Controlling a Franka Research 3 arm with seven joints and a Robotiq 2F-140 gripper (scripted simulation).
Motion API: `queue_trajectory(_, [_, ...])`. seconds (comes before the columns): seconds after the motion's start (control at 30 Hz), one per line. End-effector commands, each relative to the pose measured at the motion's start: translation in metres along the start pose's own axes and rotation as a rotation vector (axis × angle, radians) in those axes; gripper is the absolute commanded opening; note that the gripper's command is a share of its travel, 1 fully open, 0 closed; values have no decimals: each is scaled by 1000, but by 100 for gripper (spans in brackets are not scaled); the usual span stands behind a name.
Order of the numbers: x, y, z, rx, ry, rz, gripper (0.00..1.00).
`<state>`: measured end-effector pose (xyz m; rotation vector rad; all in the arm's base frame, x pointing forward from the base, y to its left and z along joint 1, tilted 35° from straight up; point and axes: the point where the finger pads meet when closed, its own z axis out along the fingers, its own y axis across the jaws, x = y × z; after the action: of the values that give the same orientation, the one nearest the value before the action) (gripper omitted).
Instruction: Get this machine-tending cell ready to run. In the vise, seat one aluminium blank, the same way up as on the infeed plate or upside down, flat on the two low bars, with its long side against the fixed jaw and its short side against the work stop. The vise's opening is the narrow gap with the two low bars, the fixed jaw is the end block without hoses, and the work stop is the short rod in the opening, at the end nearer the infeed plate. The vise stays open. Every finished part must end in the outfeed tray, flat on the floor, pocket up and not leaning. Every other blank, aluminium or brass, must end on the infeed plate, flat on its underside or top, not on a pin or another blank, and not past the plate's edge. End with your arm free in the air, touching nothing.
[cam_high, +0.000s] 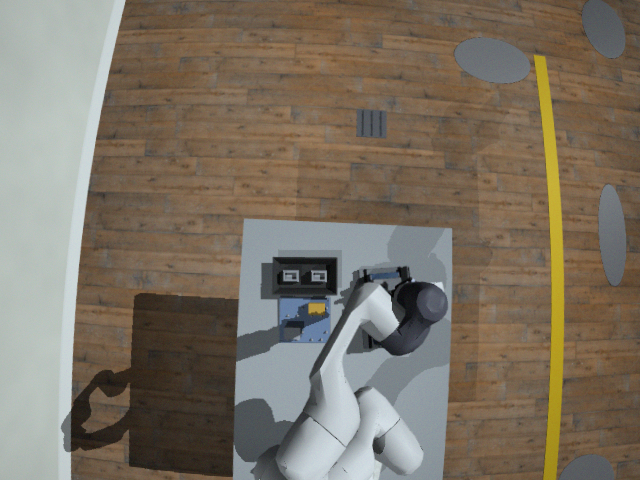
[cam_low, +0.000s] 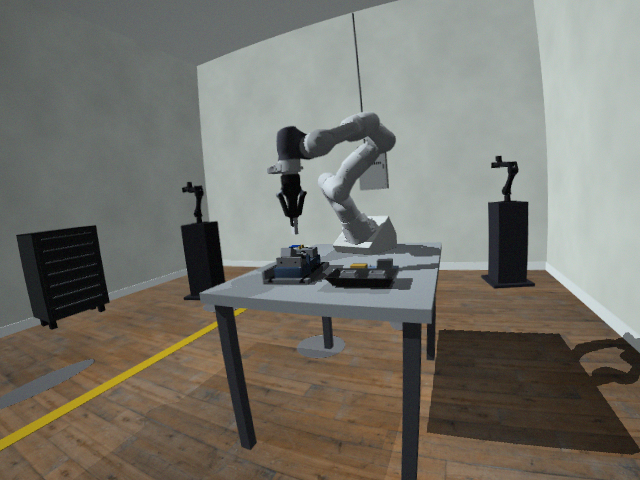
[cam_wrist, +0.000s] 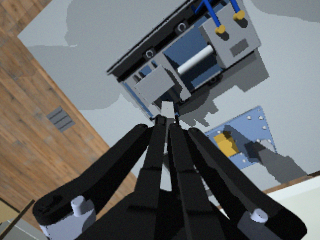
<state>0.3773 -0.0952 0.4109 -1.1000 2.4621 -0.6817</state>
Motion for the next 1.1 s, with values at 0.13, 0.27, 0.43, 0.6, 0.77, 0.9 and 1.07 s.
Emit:
queue_trajectory(0.13, [2, -3, 0, -10, -3, 250, 0])
queue_trajectory(0.27, [4, -6, 0, -10, -3, 332, 0])
queue_trajectory(0.43, [8, -10, 0, -9, -4, 434, 0])
queue_trajectory(0.6, [11, -13, 0, -8, -4, 525, 0])
queue_trajectory(0.77, [14, -17, 0, -7, -5, 625, 0])
queue_trajectory(0.9, [17, -20, 0, -6, -6, 705, 0])
queue_trajectory(1.07, [18, -22, 0, -5, -7, 764, 0])
